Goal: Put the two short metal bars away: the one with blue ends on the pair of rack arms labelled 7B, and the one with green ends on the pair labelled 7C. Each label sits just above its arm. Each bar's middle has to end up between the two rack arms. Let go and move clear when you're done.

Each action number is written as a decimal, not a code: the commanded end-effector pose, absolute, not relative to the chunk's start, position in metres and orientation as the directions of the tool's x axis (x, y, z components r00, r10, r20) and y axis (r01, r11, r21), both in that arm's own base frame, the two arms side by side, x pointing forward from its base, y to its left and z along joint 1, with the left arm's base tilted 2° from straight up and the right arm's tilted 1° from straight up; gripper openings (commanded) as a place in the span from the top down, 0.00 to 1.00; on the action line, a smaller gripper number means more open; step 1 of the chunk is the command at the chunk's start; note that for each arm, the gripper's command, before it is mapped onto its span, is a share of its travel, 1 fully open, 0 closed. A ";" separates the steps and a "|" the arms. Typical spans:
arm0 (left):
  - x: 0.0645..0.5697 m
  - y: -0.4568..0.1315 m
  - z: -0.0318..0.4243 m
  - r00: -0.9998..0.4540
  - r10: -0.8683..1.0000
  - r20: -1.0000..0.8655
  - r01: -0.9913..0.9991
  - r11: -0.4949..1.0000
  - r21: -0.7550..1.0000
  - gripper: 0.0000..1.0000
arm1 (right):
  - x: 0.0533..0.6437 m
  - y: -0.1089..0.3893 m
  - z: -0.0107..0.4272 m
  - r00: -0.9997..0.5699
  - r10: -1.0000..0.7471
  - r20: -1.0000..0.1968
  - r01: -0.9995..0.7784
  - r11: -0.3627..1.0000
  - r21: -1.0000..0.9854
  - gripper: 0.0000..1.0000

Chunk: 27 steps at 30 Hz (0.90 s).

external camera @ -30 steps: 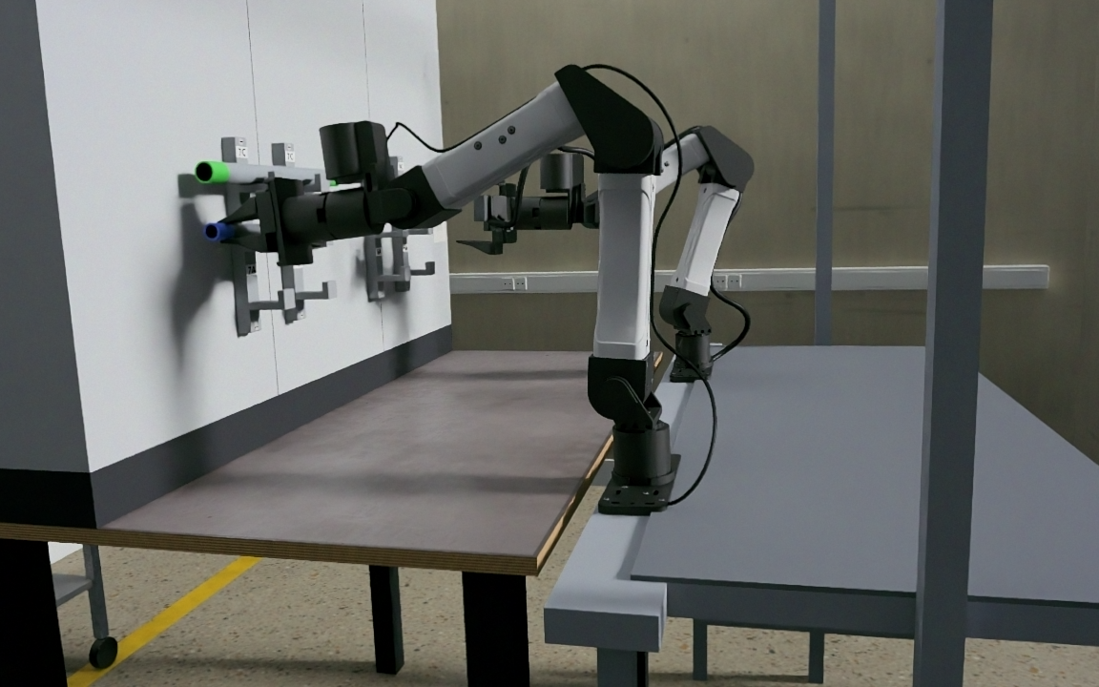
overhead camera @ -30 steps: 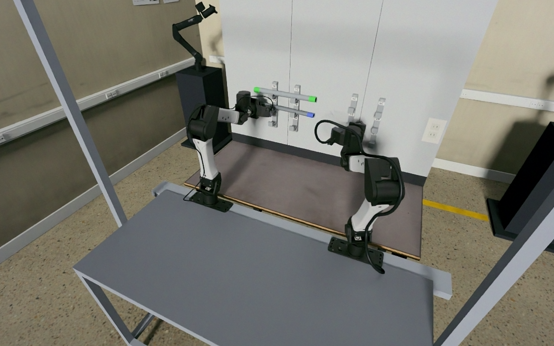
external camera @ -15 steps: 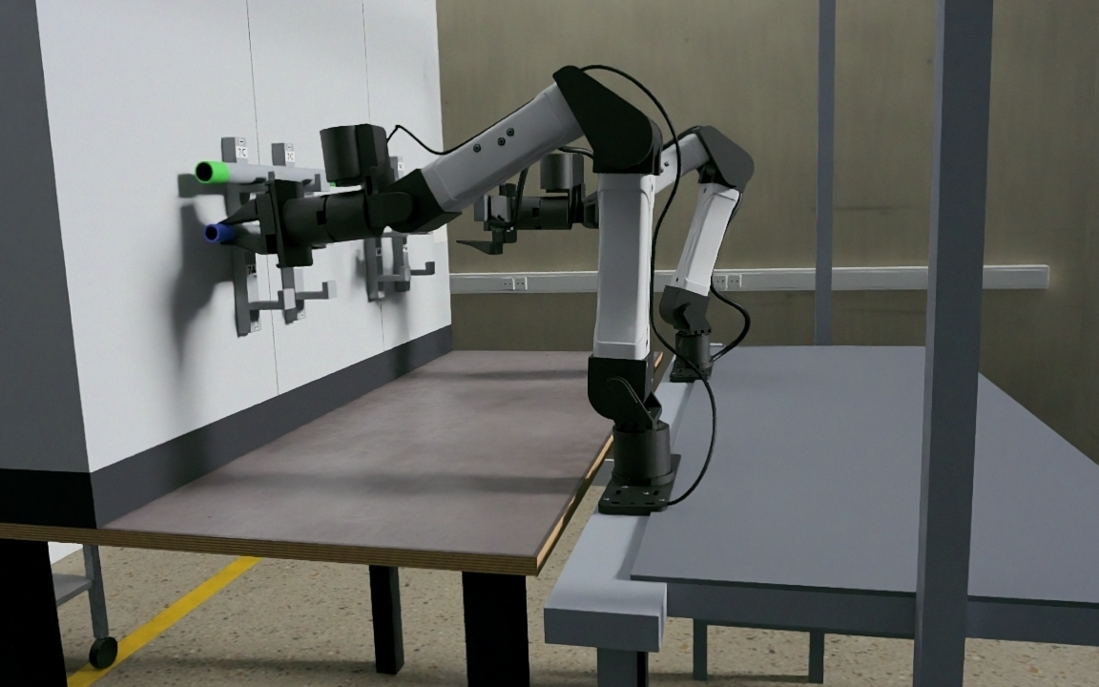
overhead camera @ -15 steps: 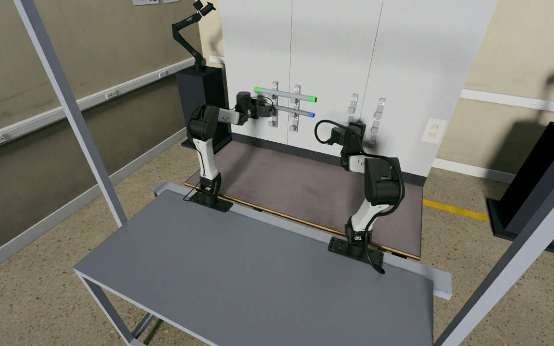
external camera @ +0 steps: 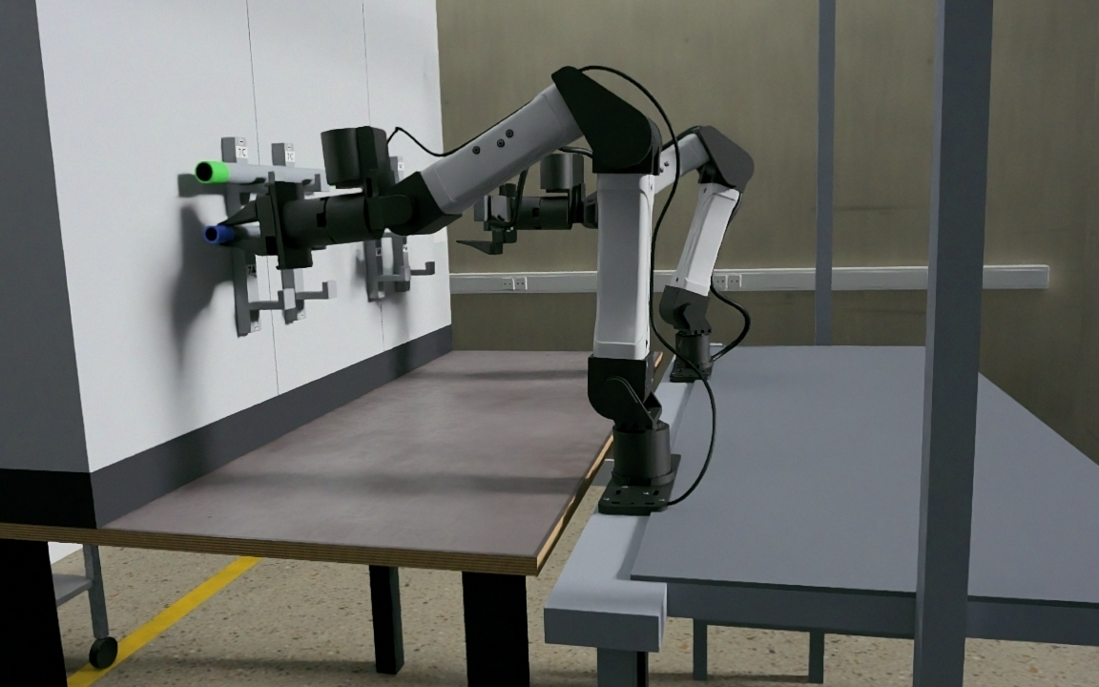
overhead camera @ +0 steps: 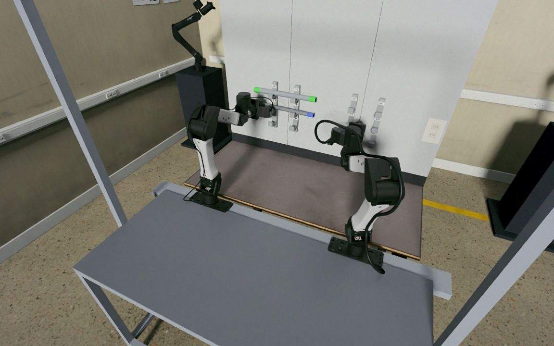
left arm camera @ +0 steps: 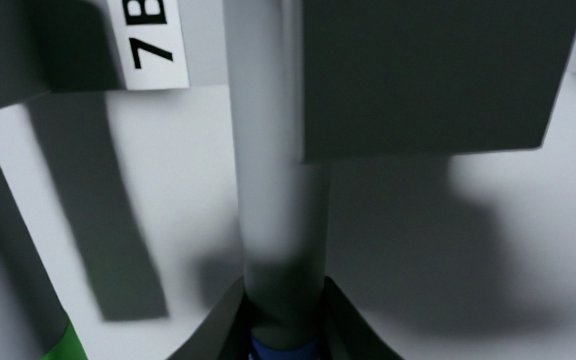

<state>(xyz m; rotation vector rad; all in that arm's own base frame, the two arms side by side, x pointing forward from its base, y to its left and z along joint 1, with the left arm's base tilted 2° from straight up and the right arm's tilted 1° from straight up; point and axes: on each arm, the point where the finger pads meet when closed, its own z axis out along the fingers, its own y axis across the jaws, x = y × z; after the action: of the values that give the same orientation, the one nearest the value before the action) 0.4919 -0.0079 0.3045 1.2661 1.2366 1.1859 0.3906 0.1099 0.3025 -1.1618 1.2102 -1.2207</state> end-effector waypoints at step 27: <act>0.494 -0.007 0.316 0.003 1.000 -0.018 -0.027 0.018 0.999 1.00 | 0.388 0.107 0.296 -0.014 -1.000 -0.009 0.009 0.009 -1.000 0.00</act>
<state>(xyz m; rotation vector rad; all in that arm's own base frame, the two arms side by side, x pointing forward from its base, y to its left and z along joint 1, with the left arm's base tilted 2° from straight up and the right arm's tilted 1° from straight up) 0.4922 -0.0079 0.3029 1.2544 1.2323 1.1864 0.3906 0.1099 0.3025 -1.1618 1.2102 -1.2207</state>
